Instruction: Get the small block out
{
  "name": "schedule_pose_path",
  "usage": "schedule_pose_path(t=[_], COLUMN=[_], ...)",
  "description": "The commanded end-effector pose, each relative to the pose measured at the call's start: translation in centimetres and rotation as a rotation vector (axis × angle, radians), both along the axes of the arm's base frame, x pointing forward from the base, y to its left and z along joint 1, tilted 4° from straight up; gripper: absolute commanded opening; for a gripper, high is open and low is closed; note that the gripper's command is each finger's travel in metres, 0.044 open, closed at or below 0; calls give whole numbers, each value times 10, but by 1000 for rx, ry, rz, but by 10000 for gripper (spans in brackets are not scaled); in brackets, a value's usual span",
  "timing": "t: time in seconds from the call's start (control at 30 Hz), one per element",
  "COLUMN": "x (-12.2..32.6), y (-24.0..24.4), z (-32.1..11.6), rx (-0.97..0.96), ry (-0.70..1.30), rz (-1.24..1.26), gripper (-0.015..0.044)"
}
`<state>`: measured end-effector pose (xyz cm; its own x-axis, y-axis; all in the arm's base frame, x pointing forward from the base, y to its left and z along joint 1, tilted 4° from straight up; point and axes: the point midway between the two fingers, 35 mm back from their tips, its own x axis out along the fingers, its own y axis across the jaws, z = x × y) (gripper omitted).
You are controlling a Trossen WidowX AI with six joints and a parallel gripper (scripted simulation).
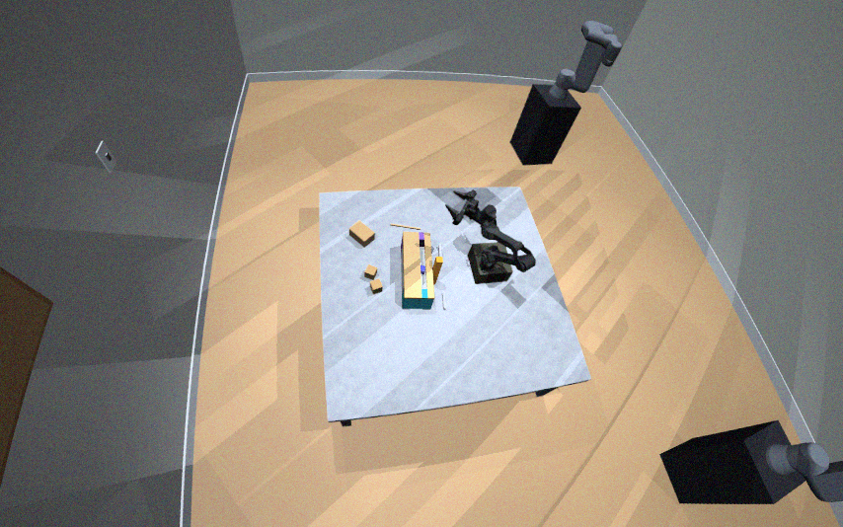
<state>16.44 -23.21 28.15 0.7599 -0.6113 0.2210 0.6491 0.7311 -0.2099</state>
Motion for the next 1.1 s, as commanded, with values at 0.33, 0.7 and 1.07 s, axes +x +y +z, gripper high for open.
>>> schedule_pose_path(t=[0.33,0.7,1.07], x=[44,95,148], y=[-5,7,43], z=[-14,-35,-66], rx=[380,793,1256], ry=[-74,-98,-56], rz=[128,206,191], gripper=[400,400,400])
